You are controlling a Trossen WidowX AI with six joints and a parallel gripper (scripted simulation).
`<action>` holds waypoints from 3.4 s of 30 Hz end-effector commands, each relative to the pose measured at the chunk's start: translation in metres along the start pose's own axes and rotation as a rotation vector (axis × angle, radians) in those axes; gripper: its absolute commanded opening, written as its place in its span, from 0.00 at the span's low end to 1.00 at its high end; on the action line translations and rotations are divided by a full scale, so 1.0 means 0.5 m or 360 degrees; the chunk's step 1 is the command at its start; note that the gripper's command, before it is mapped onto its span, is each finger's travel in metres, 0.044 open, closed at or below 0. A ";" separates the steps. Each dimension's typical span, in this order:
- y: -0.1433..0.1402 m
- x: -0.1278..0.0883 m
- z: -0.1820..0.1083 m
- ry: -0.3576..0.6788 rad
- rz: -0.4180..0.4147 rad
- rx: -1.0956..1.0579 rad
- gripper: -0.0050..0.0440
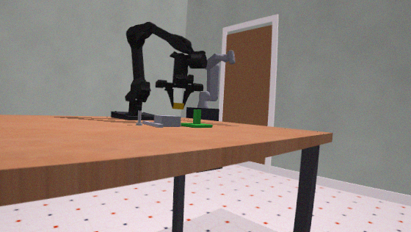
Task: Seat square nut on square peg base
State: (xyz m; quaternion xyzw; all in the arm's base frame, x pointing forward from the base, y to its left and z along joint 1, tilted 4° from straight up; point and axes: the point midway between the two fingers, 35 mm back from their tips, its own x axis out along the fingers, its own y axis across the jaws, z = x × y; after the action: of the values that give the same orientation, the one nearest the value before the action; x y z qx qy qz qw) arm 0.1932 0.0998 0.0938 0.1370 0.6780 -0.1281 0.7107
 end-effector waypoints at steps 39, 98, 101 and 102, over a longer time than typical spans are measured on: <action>0.031 -0.138 0.068 -0.0043 0.0047 -0.0204 0.00; 0.087 -0.052 0.285 -0.0062 0.0038 -0.0749 0.00; 0.087 -0.043 0.285 -0.0062 0.0038 -0.0749 0.00; 0.087 -0.039 0.285 -0.0062 0.0038 -0.0749 0.00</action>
State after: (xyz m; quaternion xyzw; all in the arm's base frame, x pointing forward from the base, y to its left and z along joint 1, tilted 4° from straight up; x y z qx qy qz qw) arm 0.3401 0.0875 0.1202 -0.0276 0.6801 0.0356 0.7317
